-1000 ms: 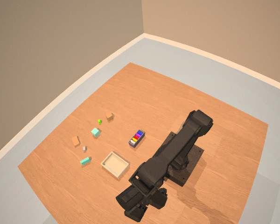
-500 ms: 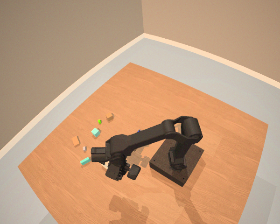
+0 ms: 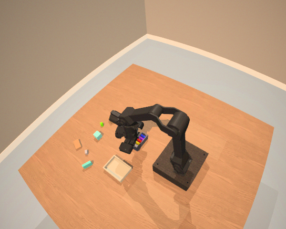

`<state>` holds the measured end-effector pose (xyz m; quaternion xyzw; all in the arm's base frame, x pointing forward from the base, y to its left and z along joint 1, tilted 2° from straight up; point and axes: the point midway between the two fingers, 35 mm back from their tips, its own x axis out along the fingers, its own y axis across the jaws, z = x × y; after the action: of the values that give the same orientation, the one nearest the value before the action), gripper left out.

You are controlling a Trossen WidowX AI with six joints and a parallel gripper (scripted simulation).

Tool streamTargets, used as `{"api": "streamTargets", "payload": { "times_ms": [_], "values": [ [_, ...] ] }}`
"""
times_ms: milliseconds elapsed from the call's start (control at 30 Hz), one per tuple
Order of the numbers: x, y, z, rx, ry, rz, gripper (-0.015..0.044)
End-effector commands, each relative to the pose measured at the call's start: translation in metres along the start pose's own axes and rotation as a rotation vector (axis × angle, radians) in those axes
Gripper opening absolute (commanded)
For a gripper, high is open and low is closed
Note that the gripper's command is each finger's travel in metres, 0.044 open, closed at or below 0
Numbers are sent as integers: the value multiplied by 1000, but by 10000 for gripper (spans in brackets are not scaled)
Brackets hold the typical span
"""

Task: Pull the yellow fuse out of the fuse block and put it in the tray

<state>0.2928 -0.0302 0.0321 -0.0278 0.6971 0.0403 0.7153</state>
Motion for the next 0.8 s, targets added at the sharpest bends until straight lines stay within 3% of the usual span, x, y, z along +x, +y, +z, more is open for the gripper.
{"api": "streamTargets", "payload": {
  "times_ms": [0,767],
  "values": [
    [12,-36,-5,258,30,-8,66],
    [24,-37,-4,258,30,-8,66]
  ]
}}
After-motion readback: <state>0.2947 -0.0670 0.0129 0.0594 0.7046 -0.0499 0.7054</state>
